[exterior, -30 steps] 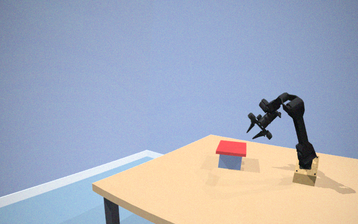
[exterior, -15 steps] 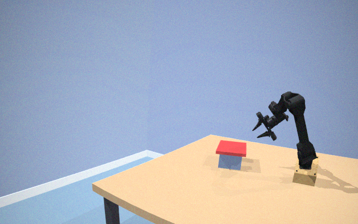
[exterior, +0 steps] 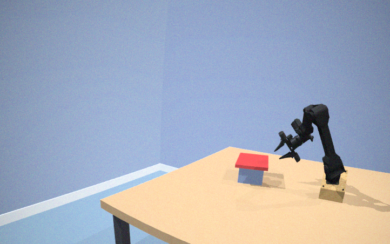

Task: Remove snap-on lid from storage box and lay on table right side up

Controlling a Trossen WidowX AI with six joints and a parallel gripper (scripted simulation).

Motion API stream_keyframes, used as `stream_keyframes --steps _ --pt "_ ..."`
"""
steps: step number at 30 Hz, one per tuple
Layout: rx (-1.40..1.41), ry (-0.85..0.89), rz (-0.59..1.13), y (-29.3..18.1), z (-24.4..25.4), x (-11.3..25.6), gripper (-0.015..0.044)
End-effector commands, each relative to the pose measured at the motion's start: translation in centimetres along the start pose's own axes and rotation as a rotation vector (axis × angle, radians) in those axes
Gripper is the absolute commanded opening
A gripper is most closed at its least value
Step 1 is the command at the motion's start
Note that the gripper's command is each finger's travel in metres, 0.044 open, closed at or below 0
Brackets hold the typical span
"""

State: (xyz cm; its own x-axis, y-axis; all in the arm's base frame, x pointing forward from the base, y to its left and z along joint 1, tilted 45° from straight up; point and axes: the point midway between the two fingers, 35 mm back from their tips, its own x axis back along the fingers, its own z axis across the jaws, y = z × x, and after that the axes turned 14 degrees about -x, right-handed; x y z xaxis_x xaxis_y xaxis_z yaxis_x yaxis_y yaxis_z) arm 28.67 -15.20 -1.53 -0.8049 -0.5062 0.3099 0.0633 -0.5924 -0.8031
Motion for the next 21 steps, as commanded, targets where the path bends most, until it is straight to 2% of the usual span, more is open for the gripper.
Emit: stream_keyframes --steps 1,21 --pt "-0.009 -0.003 0.003 0.0 -0.5 -0.4 0.0235" --pt "-0.006 -0.016 -0.007 0.5 -0.5 -3.7 0.0235"
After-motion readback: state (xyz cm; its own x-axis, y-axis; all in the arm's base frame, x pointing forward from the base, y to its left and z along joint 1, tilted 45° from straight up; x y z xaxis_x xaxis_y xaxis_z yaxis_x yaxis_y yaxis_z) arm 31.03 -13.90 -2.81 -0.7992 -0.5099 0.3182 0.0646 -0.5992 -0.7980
